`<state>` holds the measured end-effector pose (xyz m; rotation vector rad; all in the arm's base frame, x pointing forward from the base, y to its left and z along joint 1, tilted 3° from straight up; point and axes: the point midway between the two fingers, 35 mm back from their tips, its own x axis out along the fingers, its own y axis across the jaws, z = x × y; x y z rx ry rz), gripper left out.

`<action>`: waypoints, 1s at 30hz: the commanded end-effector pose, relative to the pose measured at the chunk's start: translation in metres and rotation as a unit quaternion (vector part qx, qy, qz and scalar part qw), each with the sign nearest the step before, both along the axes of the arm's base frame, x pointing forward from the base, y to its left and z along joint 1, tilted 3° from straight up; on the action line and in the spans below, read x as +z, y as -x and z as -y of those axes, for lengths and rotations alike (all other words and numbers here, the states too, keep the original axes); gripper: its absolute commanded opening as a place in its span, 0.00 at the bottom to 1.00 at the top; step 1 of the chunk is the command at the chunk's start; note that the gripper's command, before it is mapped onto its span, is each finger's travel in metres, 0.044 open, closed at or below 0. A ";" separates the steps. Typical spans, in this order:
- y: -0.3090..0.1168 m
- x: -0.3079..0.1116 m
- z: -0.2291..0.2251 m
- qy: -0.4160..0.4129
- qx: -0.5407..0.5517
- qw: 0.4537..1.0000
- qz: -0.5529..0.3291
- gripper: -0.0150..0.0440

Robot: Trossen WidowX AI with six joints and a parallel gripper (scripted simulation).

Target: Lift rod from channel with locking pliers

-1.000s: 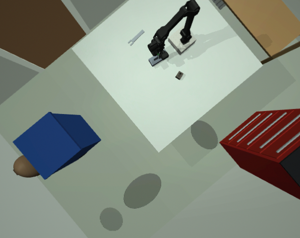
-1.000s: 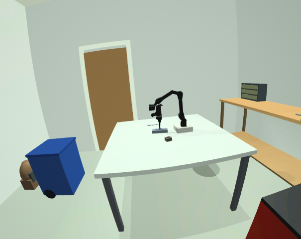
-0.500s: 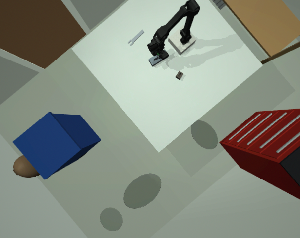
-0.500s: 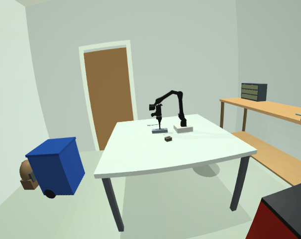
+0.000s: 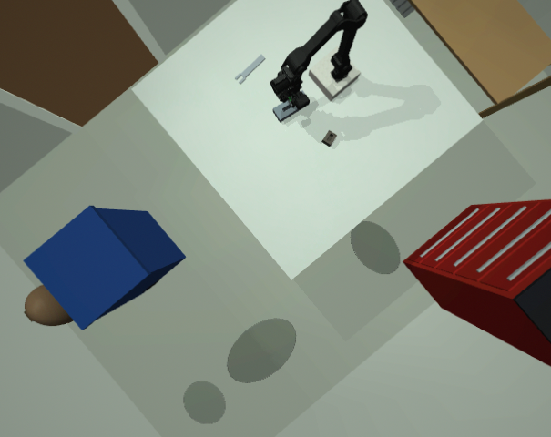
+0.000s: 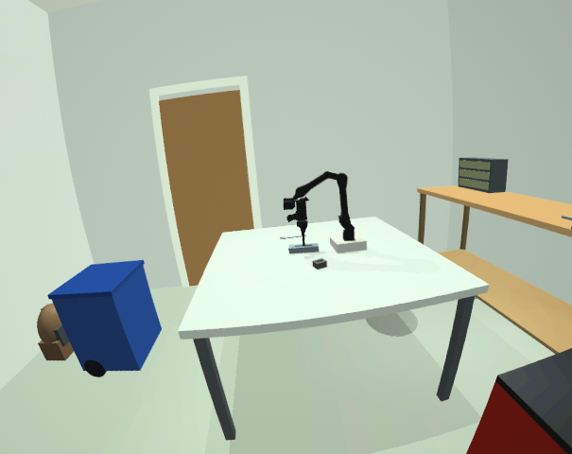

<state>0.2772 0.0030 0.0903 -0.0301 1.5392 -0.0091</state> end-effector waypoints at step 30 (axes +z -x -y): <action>0.000 0.009 0.003 0.000 0.001 1.000 0.000 0.43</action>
